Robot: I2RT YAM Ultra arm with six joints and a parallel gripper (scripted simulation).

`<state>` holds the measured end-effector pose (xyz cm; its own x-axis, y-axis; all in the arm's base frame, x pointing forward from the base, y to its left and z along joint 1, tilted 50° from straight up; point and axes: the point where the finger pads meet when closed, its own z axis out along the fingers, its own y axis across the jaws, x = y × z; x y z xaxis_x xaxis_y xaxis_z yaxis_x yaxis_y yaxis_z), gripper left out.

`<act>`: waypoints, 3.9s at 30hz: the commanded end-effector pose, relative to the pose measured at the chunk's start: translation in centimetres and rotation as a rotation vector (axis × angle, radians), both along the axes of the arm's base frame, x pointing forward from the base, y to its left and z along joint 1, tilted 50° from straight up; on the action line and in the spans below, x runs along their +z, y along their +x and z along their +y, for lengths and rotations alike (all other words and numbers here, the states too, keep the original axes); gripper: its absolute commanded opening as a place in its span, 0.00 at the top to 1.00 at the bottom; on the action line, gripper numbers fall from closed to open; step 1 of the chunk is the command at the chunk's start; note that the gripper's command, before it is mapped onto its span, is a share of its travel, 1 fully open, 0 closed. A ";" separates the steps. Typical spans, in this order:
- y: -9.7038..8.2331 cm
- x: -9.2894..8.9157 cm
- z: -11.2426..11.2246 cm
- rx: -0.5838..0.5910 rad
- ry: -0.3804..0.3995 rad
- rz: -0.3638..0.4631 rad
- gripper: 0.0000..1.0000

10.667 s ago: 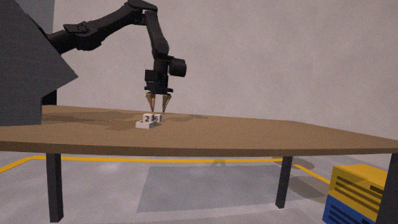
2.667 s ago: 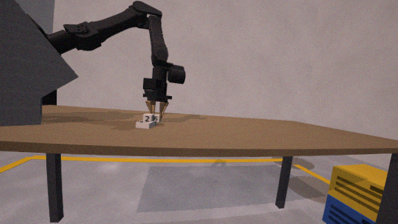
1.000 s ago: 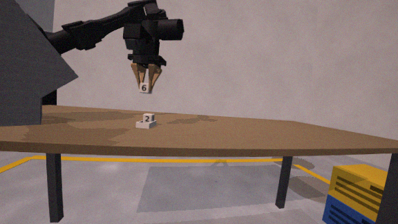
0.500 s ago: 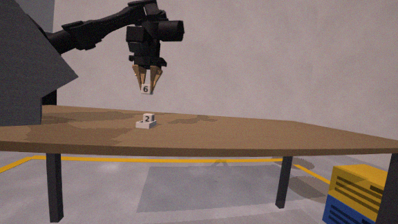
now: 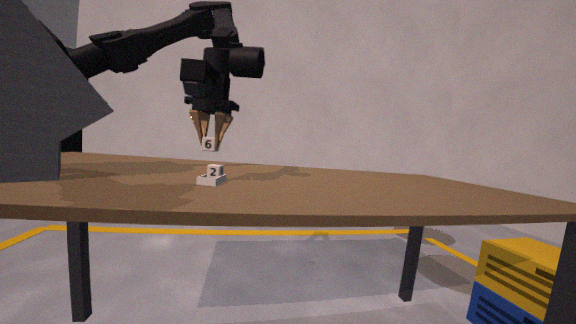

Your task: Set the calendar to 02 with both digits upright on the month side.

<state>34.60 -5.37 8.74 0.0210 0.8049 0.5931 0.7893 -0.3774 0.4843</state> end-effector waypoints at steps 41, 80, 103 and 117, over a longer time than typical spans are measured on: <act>2.2 -1.7 0.4 -0.030 -0.014 -0.013 0.74; 2.1 -1.9 0.3 -0.032 -0.012 -0.012 0.74; 2.1 -1.9 0.2 -0.033 -0.011 -0.011 0.74; 2.2 -1.9 0.2 -0.033 -0.011 -0.011 0.74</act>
